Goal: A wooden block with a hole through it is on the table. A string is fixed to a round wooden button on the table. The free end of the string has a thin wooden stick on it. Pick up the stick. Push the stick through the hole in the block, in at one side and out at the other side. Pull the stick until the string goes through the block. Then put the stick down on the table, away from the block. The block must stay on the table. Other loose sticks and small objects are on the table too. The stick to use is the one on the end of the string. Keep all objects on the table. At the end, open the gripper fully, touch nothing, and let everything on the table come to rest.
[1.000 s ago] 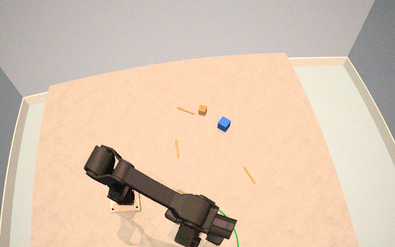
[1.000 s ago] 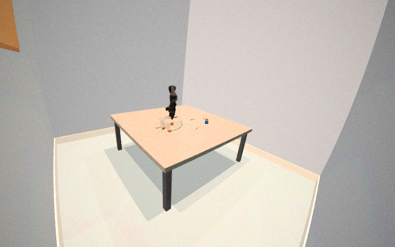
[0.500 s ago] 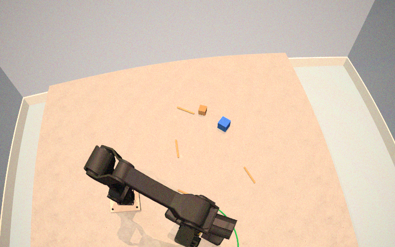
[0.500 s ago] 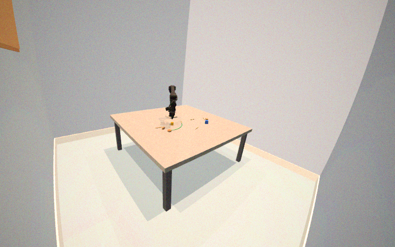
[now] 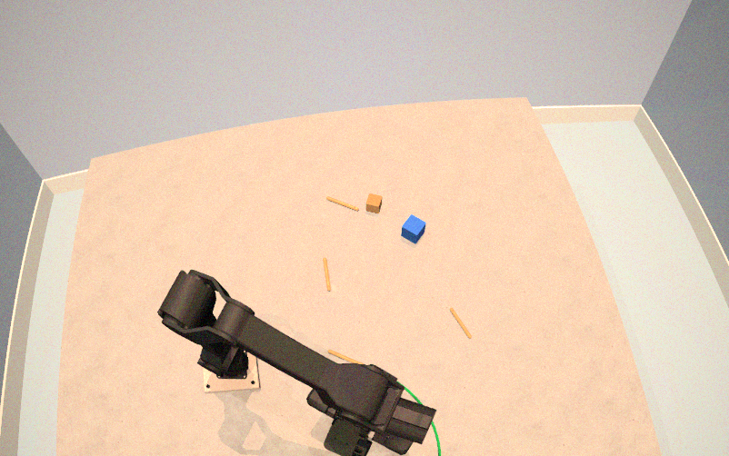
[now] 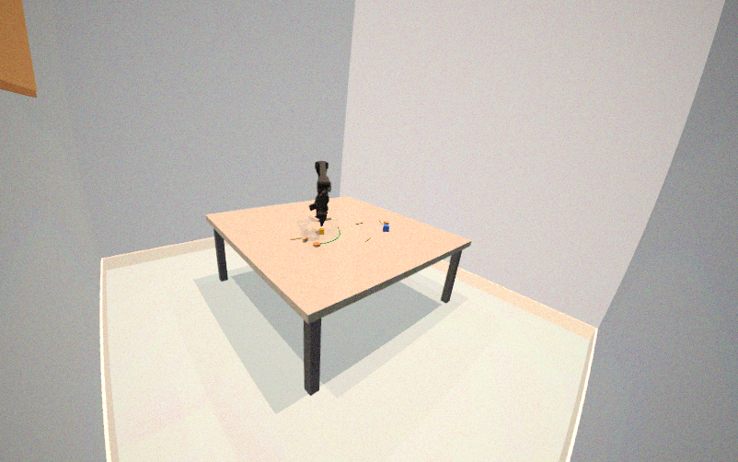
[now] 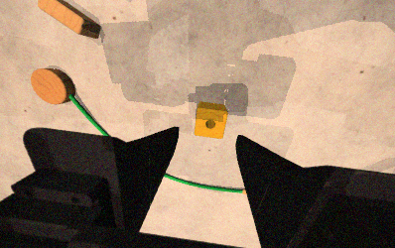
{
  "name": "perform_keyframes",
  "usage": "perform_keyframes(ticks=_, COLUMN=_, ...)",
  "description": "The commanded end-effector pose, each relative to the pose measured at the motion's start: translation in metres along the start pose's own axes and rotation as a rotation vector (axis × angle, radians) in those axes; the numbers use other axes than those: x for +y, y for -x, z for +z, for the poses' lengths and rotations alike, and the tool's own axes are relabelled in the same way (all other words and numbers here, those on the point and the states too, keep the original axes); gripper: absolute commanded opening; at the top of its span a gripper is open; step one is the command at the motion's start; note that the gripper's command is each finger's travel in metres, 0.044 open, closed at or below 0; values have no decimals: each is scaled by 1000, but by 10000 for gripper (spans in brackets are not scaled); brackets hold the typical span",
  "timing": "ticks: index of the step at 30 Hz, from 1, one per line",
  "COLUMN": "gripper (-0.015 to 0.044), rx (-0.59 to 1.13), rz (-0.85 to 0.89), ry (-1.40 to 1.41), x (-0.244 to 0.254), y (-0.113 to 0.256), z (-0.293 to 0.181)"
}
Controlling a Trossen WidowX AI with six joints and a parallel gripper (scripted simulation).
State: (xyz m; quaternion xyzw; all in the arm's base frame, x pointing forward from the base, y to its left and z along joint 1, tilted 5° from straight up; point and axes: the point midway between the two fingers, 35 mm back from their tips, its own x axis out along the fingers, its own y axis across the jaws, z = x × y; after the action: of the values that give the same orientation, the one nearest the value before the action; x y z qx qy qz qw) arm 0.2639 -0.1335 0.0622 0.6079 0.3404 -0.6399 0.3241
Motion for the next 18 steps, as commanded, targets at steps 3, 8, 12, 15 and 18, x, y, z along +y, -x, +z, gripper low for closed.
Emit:
perform_keyframes(ticks=3, gripper=239, rx=-4, rz=-7, ry=-4, x=0, y=-12, z=1)
perform_keyframes(ticks=8, gripper=239, rx=-4, rz=-7, ry=-4, x=-1, y=-20, z=1)
perform_keyframes(ticks=12, gripper=239, rx=-4, rz=-7, ry=-4, x=-1, y=-26, z=1)
perform_keyframes(ticks=15, gripper=239, rx=-4, rz=-7, ry=-4, x=-1, y=-31, z=1)
perform_keyframes(ticks=18, gripper=239, rx=-4, rz=-7, ry=-4, x=-2, y=-36, z=1)
